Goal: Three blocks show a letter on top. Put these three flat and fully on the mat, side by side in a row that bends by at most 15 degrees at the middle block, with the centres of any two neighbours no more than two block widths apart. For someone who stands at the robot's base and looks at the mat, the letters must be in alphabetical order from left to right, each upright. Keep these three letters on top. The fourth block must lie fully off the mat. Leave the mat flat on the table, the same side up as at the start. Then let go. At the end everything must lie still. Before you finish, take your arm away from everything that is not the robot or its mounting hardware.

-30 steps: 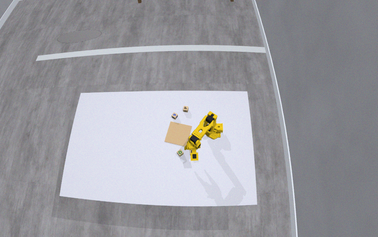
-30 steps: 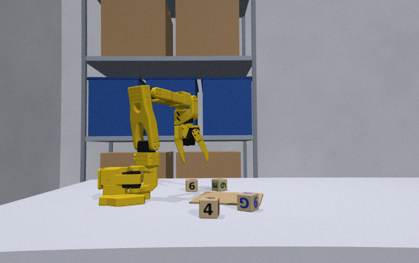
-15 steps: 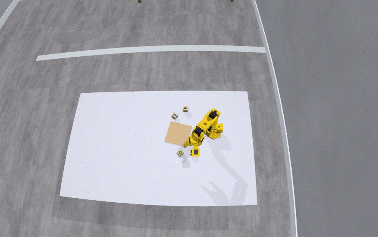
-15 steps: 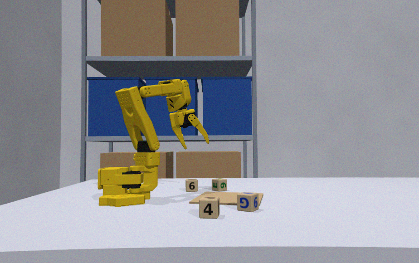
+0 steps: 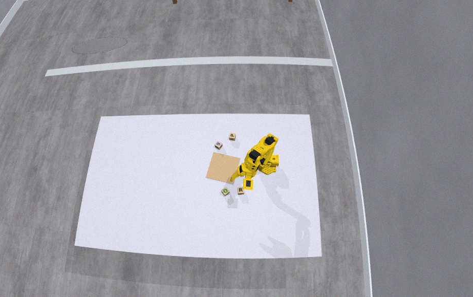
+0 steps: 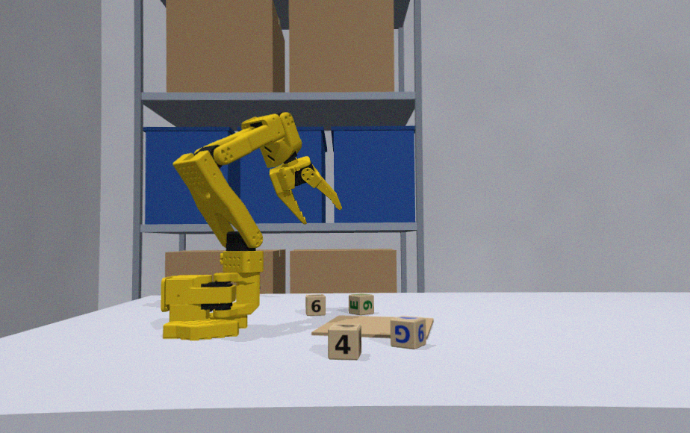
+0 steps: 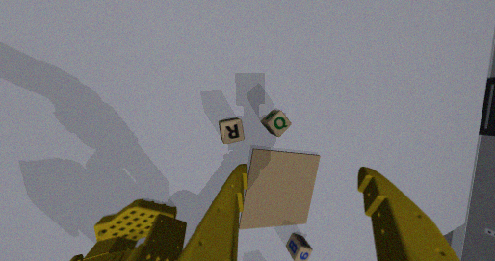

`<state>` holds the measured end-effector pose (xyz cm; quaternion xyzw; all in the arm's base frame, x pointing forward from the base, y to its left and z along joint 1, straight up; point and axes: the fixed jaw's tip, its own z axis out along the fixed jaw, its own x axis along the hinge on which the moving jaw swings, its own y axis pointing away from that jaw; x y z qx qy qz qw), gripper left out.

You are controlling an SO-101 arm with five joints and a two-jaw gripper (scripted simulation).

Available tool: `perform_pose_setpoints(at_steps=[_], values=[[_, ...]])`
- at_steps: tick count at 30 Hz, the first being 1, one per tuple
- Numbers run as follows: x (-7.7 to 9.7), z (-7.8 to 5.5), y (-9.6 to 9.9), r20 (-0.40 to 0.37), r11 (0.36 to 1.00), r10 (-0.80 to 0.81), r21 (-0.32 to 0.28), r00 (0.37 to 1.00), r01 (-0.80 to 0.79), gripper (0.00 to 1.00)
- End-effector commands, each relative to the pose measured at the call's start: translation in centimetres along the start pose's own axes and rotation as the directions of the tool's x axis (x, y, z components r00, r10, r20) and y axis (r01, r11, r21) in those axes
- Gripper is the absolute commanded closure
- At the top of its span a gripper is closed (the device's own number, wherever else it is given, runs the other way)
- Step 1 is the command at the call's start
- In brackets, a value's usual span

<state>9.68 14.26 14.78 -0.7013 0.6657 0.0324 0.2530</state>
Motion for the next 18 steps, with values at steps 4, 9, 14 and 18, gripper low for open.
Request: perform_pose_setpoints(at_steps=[4, 9, 14, 18], values=[[-0.9, -1.5, -0.8, 0.086, 0.998, -0.002, 0.068, 0.996, -0.004, 0.65], [-0.6, -1.5, -1.2, 0.075, 0.997, -0.003, 0.081, 0.997, -0.003, 0.65], [0.1, -1.5, -2.2, 0.048, 0.994, -0.006, 0.111, 0.999, 0.0, 0.65], [0.6, -1.4, -2.7, 0.032, 0.992, -0.006, 0.127, 0.999, 0.002, 0.65]])
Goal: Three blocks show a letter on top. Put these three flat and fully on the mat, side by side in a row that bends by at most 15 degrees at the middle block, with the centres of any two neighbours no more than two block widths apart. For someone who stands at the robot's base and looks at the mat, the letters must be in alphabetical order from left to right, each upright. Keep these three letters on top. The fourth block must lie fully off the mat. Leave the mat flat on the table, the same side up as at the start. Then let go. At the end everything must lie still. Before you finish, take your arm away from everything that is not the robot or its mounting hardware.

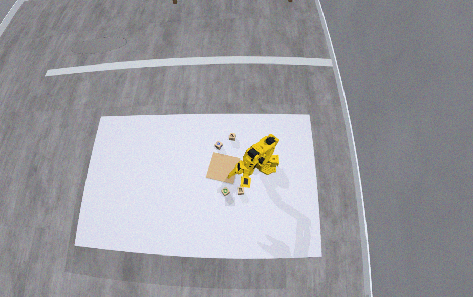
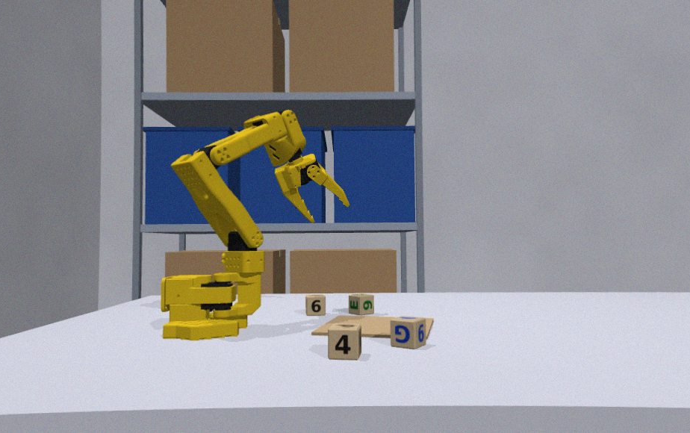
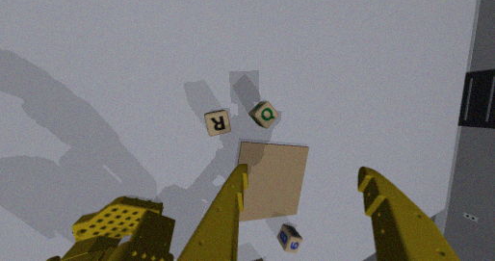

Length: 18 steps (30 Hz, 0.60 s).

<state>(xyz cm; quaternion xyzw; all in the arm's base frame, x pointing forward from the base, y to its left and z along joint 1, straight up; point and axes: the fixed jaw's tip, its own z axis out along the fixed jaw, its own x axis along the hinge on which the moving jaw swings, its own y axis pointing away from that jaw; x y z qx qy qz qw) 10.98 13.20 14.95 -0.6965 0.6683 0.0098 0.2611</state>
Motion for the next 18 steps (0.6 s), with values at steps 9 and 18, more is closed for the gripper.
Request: perform_pose_setpoints(at_steps=[9, 18], values=[[3.1, -1.3, -4.7, -0.068, 0.984, -0.006, 0.175, 0.998, 0.018, 0.65], [7.6, -2.2, -7.2, -0.215, 0.971, 0.005, 0.235, 0.977, 0.046, 0.65]])
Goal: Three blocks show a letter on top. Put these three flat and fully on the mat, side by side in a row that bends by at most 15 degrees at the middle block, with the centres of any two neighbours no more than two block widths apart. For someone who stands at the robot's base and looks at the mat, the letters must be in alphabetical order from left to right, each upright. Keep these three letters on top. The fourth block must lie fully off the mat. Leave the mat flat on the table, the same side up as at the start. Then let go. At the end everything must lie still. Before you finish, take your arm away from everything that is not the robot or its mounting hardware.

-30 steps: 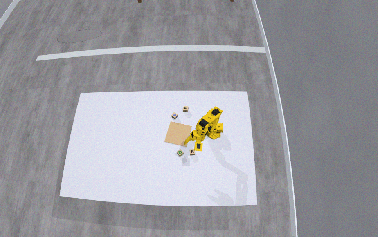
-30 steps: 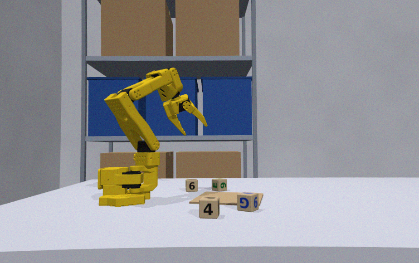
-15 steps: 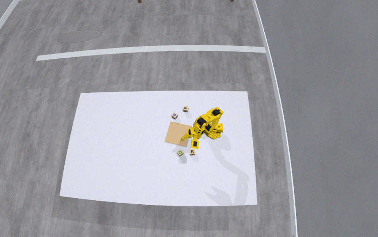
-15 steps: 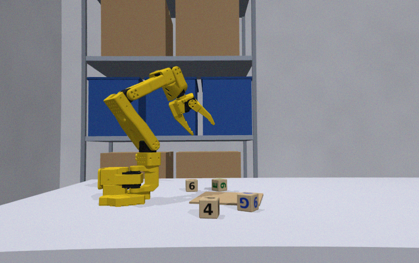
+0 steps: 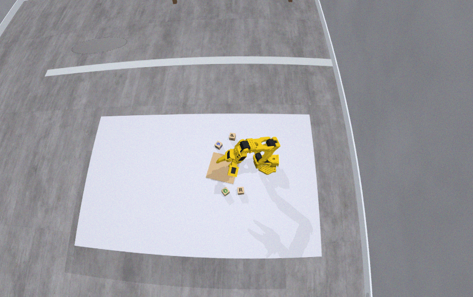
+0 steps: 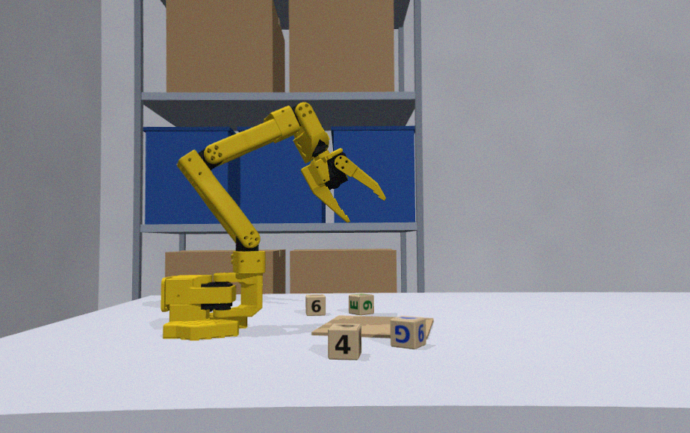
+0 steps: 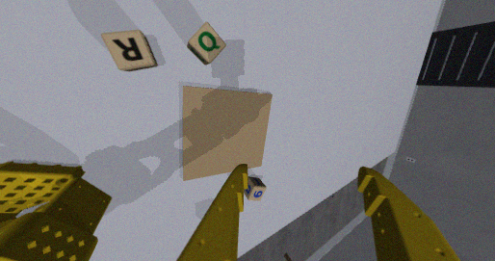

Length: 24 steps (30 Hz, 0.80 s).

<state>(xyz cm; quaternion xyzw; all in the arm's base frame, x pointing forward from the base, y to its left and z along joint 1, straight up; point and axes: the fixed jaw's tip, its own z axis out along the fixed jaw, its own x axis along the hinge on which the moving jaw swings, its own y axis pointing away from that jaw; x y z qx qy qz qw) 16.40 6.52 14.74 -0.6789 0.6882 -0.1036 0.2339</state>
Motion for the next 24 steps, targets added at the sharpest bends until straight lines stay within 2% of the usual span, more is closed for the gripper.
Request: perform_pose_setpoints(at_steps=[1, 6, 12, 14, 19, 24], values=[[1.9, -1.2, -2.5, -0.036, 0.992, -0.001, 0.125, 0.999, 0.006, 0.65], [6.0, -1.5, -3.5, -0.162, 0.989, 0.0, 0.144, 0.987, 0.024, 0.65], [10.9, -2.4, -3.6, -0.306, 0.99, 0.003, 0.133, 0.952, 0.04, 0.65], [10.9, -2.4, -3.6, -0.306, 0.99, 0.003, 0.133, 0.952, 0.04, 0.65], [14.5, -3.5, -3.0, -0.406, 0.994, 0.002, 0.104, 0.914, 0.044, 0.65], [17.3, -4.6, -2.0, -0.481, 0.997, -0.001, 0.068, 0.876, 0.039, 0.65]])
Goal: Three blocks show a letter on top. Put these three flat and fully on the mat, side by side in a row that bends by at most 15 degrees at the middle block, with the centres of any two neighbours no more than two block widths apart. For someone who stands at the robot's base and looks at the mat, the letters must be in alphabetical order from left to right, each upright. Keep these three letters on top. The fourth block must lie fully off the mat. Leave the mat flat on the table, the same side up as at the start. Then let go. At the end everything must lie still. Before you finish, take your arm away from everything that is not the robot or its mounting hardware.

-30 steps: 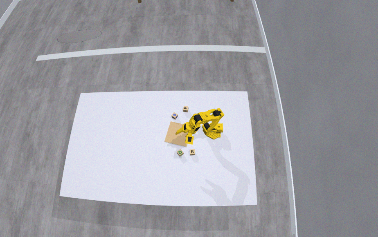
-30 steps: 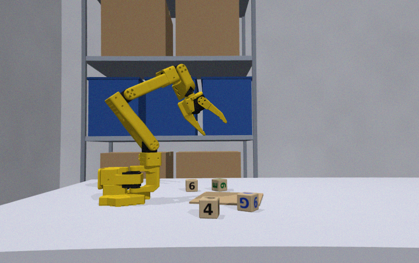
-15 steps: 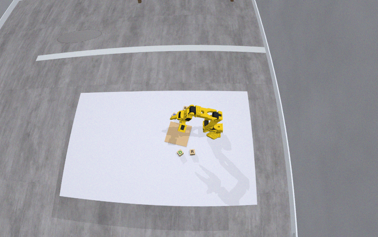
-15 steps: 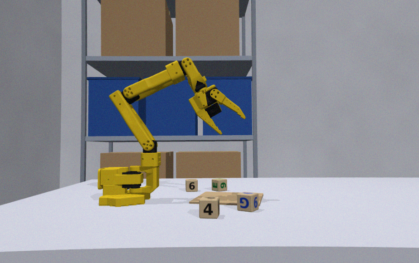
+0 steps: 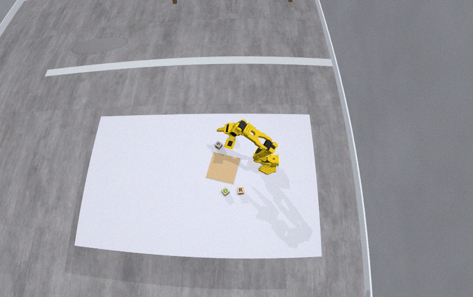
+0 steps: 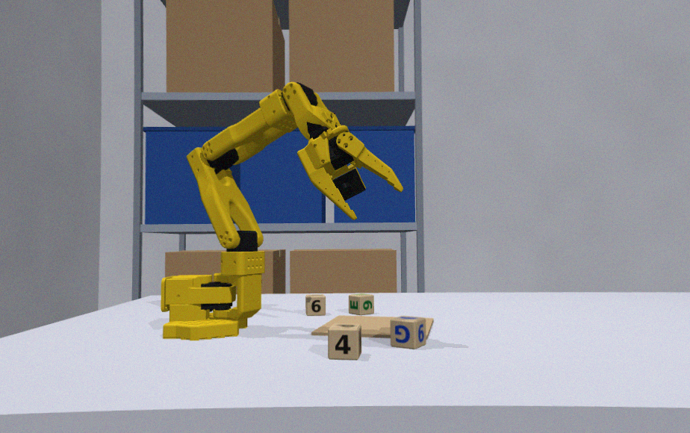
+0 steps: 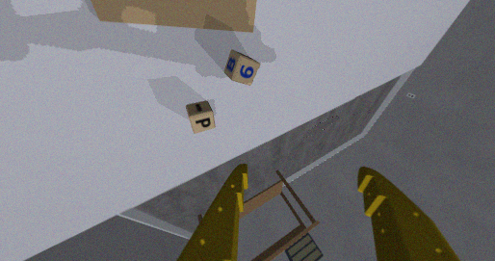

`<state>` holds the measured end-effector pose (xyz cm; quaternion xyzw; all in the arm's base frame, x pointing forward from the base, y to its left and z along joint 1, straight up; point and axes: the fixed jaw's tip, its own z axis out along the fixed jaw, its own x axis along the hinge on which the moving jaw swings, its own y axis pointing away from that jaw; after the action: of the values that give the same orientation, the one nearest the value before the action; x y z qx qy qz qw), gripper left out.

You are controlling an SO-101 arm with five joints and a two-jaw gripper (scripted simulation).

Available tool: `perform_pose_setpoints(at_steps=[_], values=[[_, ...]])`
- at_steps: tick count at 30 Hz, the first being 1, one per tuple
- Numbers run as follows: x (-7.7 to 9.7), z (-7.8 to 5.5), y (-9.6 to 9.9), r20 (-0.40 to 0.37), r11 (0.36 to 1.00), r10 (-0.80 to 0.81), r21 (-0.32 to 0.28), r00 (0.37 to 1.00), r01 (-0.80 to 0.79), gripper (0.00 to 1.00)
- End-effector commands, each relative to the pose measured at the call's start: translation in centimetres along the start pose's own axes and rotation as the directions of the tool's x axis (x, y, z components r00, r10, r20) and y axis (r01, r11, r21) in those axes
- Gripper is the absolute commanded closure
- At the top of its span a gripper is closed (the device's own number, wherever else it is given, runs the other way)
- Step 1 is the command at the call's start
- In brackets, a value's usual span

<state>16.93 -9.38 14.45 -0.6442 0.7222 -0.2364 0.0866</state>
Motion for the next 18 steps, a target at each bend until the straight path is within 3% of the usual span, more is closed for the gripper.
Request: perform_pose_setpoints(at_steps=[1, 5, 18], values=[[2.9, -1.5, -0.5, -0.107, 0.997, -0.001, 0.079, 0.994, 0.009, 0.65], [4.5, -1.5, 0.2, -0.15, 0.999, -0.004, 0.053, 0.989, 0.012, 0.65], [6.3, -1.7, 1.3, -0.197, 1.0, -0.01, 0.02, 0.98, 0.014, 0.65]])
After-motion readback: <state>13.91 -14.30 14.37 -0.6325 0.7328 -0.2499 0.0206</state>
